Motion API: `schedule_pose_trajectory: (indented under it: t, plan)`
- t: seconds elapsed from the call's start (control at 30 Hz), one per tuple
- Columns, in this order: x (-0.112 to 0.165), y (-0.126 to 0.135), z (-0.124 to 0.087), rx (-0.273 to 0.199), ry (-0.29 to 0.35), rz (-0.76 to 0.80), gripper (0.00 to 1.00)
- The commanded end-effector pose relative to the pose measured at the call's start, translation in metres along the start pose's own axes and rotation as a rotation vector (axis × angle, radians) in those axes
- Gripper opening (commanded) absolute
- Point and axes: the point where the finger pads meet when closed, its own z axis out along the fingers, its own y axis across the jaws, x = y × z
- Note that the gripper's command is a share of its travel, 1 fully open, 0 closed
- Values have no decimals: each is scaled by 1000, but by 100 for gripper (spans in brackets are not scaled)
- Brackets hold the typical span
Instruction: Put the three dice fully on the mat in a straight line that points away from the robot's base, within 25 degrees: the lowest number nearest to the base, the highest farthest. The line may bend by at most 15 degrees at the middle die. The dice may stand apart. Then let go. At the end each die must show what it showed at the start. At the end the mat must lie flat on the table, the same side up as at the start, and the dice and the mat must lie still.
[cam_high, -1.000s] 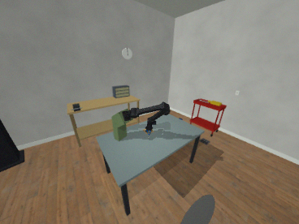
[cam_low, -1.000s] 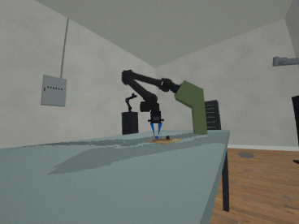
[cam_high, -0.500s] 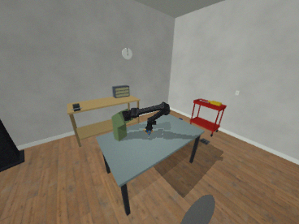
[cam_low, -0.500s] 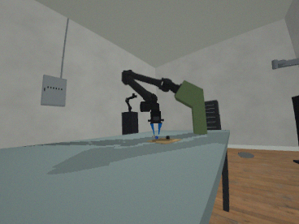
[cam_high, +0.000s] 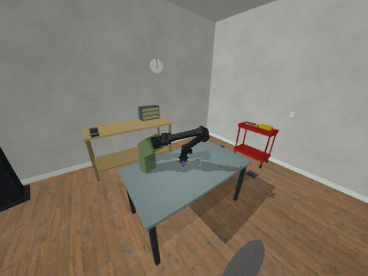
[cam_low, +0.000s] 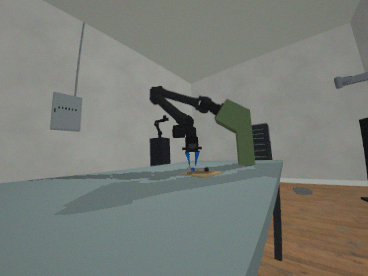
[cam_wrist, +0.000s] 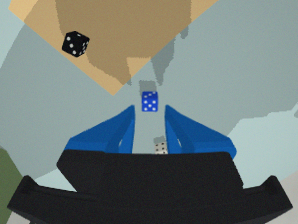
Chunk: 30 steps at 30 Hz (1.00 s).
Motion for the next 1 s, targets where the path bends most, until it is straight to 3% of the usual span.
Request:
schedule_pose_trajectory:
  t: [0.0, 0.13, 0.2, 0.57, 0.97]
  plan:
    - [5, 1, 6, -1, 6, 1, 30]
    - [4, -10, 5, 16, 2, 17, 30]
    - [4, 0, 10, 1, 6, 3, 30]
    - [5, 0, 24, 1, 5, 3, 30]
    - [5, -6, 26, 11, 4, 14, 30]
